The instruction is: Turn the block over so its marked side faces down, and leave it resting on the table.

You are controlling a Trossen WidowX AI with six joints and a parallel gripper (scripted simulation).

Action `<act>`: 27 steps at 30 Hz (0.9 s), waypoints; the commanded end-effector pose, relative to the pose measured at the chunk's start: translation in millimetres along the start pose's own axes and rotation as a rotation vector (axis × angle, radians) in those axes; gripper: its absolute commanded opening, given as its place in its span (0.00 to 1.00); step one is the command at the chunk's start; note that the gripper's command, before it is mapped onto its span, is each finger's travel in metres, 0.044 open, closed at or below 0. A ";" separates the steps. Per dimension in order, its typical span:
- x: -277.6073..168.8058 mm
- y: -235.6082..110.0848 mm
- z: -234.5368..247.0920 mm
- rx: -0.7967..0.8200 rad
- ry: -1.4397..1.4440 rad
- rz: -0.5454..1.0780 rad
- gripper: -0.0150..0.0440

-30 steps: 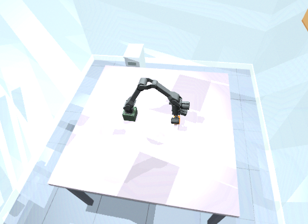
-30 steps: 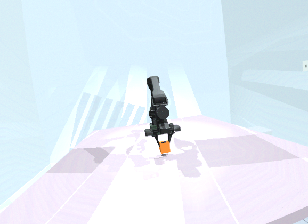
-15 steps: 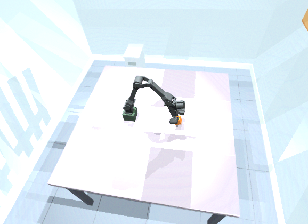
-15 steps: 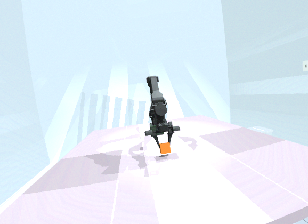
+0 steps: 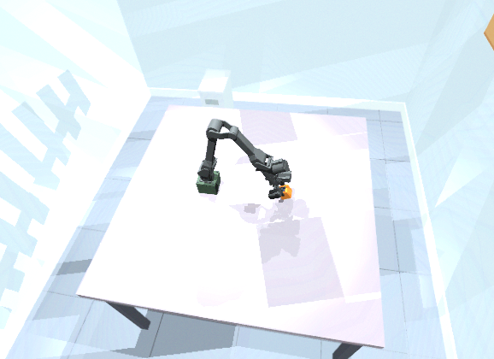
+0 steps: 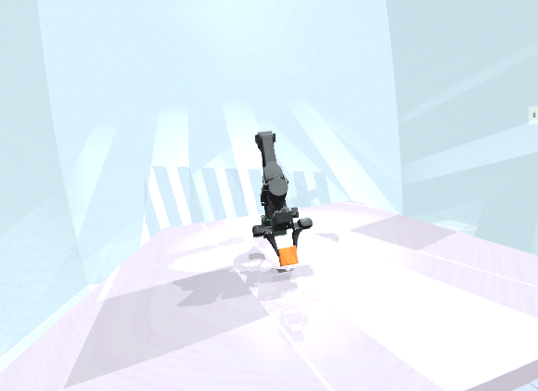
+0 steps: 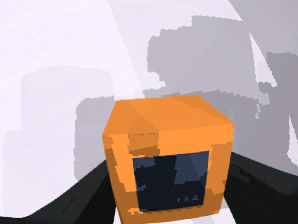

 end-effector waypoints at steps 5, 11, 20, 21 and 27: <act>-1.6 7.4 1.1 -0.014 -0.001 -0.075 0.25; -7.4 21.2 2.7 -0.034 -0.004 -0.160 0.25; -17.4 33.8 4.4 -0.065 0.000 -0.291 0.25; -18.6 34.6 4.7 -0.068 0.000 -0.306 0.25; -26.5 36.8 6.4 -0.088 0.002 -0.393 0.25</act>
Point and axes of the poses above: the point midway between the two fingers, 35 mm back from their tips, its own y axis out along the fingers, its own z axis across the jaws, x = y × z, the point moved 5 cm from there along -y, back along the fingers, and after that the axes turned 13 degrees about -y, right-handed, at the moved point
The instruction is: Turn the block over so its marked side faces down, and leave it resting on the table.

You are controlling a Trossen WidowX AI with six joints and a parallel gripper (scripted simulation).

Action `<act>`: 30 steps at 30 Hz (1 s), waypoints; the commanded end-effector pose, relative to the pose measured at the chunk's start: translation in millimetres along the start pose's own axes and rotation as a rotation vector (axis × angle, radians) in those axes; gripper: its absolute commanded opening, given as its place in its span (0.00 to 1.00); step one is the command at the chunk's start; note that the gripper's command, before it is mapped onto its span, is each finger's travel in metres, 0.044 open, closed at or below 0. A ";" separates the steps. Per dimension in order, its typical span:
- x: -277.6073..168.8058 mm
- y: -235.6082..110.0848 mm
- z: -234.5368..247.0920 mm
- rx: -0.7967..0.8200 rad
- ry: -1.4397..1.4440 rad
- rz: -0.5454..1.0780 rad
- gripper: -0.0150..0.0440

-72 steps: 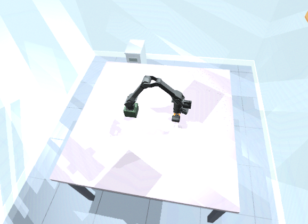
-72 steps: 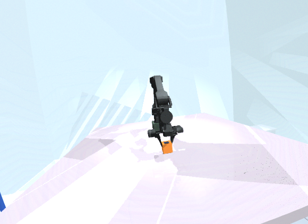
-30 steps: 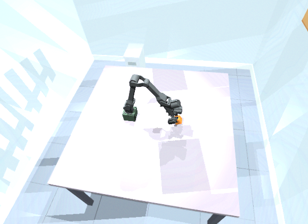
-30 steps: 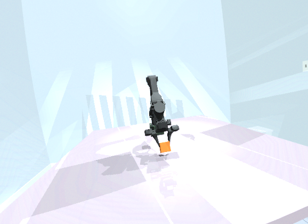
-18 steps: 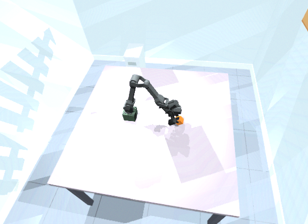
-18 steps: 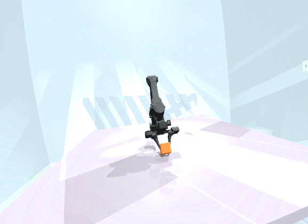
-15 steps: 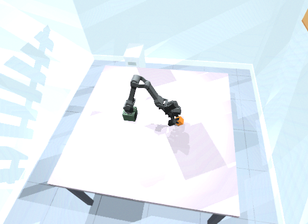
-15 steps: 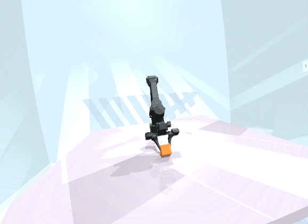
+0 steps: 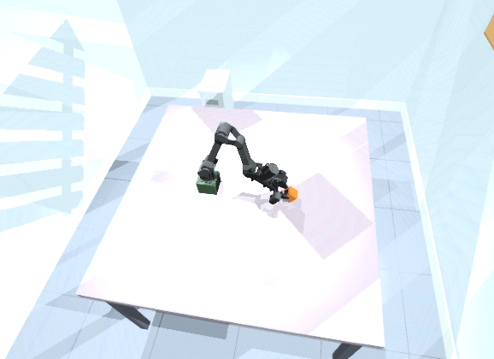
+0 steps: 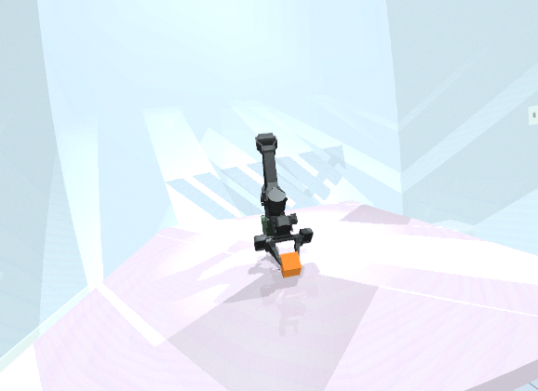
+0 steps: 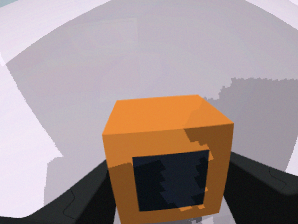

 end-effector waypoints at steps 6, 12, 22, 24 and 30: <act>-15.0 -5.7 3.8 -0.022 0.008 -0.108 0.25; -18.5 -10.5 4.9 -0.033 0.009 -0.159 0.25; -17.6 -12.7 4.7 -0.039 0.009 -0.185 0.25; -17.6 -12.7 4.7 -0.039 0.009 -0.185 0.25; -17.6 -12.7 4.7 -0.039 0.009 -0.185 0.30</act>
Point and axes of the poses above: the point midway between the two fingers, 35 mm back from their tips, its own y axis out along the fingers, its own z axis across the jaws, x = y × z, the point moved 5 cm from there along -y, back along the fingers, and after that the axes turned 13 degrees about -y, right-handed, at the moved point
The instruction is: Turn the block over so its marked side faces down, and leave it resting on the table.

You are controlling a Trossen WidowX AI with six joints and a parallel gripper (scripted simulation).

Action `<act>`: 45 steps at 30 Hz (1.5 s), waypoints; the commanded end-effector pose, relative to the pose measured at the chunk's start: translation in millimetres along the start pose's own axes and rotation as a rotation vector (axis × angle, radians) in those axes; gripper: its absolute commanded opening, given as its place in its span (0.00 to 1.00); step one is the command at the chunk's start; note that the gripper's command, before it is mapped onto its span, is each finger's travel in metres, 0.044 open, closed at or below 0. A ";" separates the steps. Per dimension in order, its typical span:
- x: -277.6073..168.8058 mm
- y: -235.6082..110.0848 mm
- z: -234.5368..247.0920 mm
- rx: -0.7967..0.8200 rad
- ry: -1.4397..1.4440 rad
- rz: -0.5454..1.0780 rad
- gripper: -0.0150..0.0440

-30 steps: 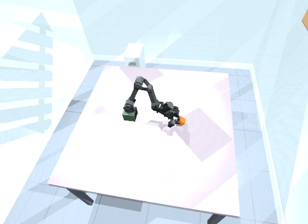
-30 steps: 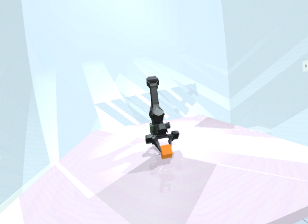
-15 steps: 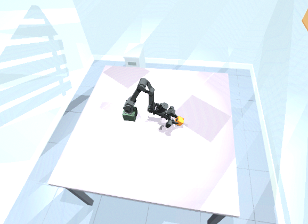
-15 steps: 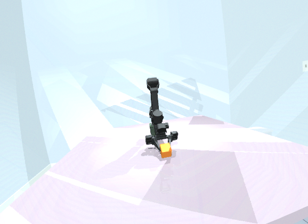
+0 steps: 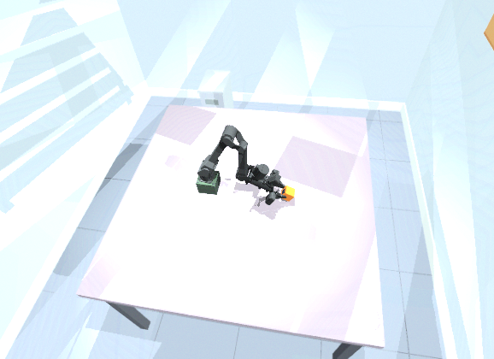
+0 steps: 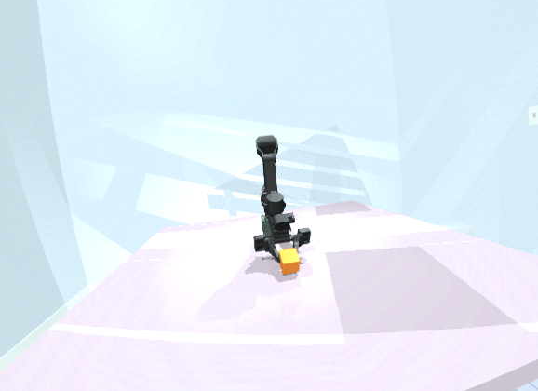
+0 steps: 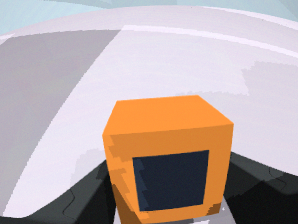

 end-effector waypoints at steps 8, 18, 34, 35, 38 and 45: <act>1.0 -0.2 0.1 0.003 0.006 -0.007 0.65; 1.0 -0.2 0.1 0.003 0.006 -0.007 1.00; 1.0 -0.2 0.1 0.003 0.006 -0.007 1.00; 1.0 -0.2 0.1 0.003 0.006 -0.007 1.00; 1.0 -0.2 0.1 0.003 0.006 -0.007 1.00; 1.0 -0.2 0.1 0.003 0.006 -0.007 1.00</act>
Point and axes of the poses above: the point midway between the two fingers, 35 mm back from their tips, its own y axis out along the fingers, its own z axis across the jaws, x = y × z, the point moved 5 cm from there along -y, back along the fingers, and after that the axes turned 13 degrees about -y, right-handed, at the moved point
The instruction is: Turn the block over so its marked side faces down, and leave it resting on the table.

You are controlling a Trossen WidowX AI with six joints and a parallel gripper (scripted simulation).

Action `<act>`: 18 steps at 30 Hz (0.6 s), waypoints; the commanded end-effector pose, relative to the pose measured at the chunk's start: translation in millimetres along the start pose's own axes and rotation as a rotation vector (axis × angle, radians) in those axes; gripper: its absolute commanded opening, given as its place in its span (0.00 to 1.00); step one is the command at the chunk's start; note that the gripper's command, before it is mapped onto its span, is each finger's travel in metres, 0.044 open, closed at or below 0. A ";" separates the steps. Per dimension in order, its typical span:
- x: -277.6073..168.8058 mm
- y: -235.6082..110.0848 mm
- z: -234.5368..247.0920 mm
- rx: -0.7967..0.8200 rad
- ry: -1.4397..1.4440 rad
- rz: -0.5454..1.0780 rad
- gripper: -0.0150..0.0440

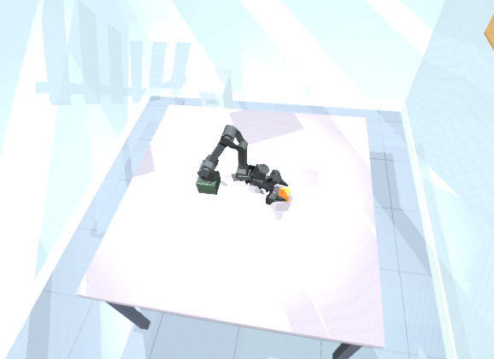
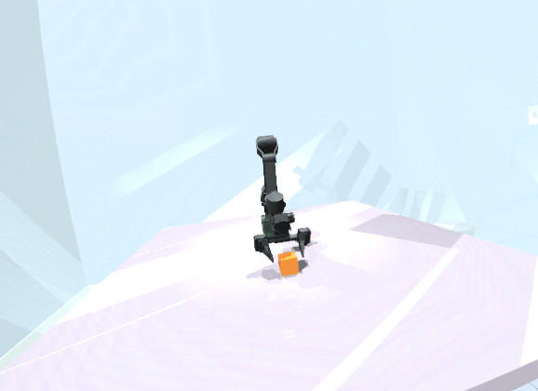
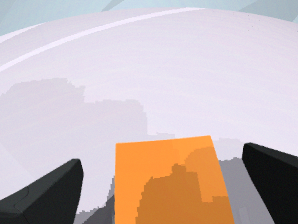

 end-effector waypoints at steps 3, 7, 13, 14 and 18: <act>0.2 -0.2 0.3 0.005 0.006 -0.002 1.00; 5.6 4.4 -1.5 0.017 0.006 0.054 1.00; 35.7 1.5 -9.7 0.067 0.006 0.276 1.00; 41.7 -2.6 -11.0 0.076 0.005 0.313 1.00; 63.4 -24.9 -15.5 0.108 0.004 0.444 1.00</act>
Point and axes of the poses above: the point midway between the two fingers, 35 mm back from their tips, its own y axis out along the fingers, its own z axis across the jaws, x = y × z, the point moved 5 cm from there along -y, back along the fingers, and after that the axes turned 13 degrees about -y, right-handed, at the moved point
